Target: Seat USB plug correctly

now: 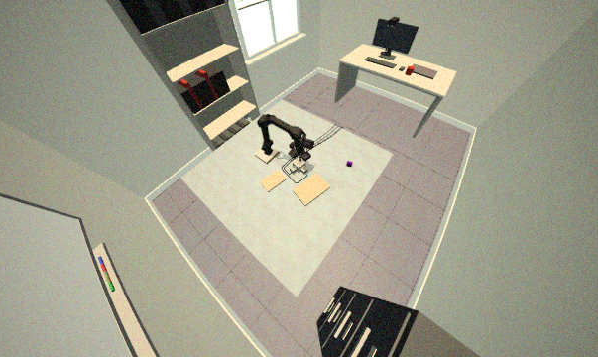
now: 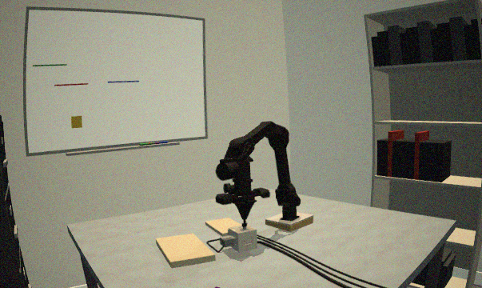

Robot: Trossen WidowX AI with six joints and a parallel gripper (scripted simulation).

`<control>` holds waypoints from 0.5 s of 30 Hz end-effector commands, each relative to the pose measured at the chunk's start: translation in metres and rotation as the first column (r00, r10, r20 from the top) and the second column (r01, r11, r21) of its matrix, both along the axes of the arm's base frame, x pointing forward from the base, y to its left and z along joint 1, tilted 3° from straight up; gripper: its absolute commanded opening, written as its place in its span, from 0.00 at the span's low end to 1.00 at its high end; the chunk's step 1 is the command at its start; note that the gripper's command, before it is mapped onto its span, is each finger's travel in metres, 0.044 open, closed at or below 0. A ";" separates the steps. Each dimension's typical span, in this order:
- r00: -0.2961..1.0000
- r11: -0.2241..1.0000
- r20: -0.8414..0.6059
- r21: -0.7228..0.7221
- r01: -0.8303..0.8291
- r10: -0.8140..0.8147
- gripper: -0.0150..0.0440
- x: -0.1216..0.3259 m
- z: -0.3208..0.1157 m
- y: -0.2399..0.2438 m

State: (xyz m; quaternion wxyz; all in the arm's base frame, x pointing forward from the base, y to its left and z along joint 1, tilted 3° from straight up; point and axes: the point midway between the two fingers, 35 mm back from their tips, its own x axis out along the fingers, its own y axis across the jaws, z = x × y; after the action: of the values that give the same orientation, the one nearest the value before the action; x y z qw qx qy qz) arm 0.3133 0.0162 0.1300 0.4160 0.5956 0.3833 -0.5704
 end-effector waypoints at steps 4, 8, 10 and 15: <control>1.000 1.000 -0.003 0.005 -0.003 0.003 0.25 0.000 -0.002 0.001; 1.000 1.000 -0.003 0.005 -0.003 0.003 0.25 0.000 -0.002 0.001; 1.000 1.000 -0.003 0.005 -0.003 0.003 0.25 0.000 -0.003 0.001; 1.000 1.000 -0.003 0.005 -0.003 0.003 0.25 0.000 -0.003 0.000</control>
State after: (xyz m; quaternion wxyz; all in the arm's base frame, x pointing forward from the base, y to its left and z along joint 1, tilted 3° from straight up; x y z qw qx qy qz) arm 0.3134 0.0162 0.1282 0.4160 0.5956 0.3833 -0.5704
